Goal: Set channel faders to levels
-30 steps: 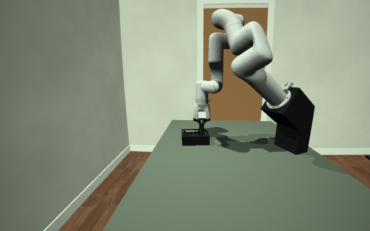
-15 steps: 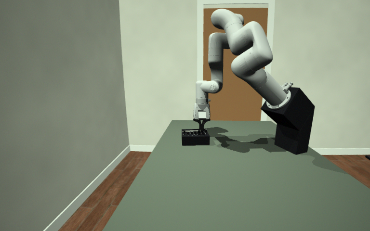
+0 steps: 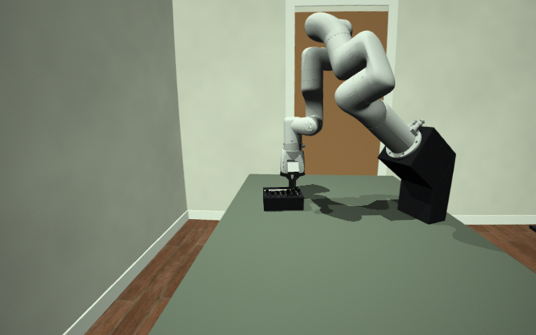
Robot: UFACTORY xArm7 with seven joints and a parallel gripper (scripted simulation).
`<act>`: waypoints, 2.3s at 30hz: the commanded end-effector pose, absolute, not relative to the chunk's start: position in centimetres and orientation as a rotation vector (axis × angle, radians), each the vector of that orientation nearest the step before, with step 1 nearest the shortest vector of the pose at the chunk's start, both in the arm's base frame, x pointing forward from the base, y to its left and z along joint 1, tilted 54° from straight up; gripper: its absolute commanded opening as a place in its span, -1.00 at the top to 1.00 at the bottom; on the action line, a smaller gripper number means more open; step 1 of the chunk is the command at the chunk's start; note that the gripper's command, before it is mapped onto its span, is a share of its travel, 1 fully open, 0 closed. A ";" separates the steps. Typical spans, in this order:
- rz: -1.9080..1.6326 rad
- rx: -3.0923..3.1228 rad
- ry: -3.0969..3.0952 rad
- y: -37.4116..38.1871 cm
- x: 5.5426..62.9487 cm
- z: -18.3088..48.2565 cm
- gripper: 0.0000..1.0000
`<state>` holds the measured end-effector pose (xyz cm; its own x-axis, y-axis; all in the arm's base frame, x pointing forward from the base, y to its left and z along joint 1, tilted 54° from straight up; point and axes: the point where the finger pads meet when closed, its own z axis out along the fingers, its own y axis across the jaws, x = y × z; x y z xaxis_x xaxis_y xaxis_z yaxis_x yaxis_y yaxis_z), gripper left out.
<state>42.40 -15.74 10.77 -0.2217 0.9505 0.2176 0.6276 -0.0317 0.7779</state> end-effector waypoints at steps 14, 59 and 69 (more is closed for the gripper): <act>1.139 1.655 1.865 -15.0 42.2 11.0 1.00; 1.139 1.655 1.865 -13.0 41.7 11.4 1.00; 1.139 1.655 1.865 -12.7 41.7 11.5 1.00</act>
<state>41.69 -12.68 11.47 -0.2226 0.9503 0.2176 0.6276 -0.0311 0.7779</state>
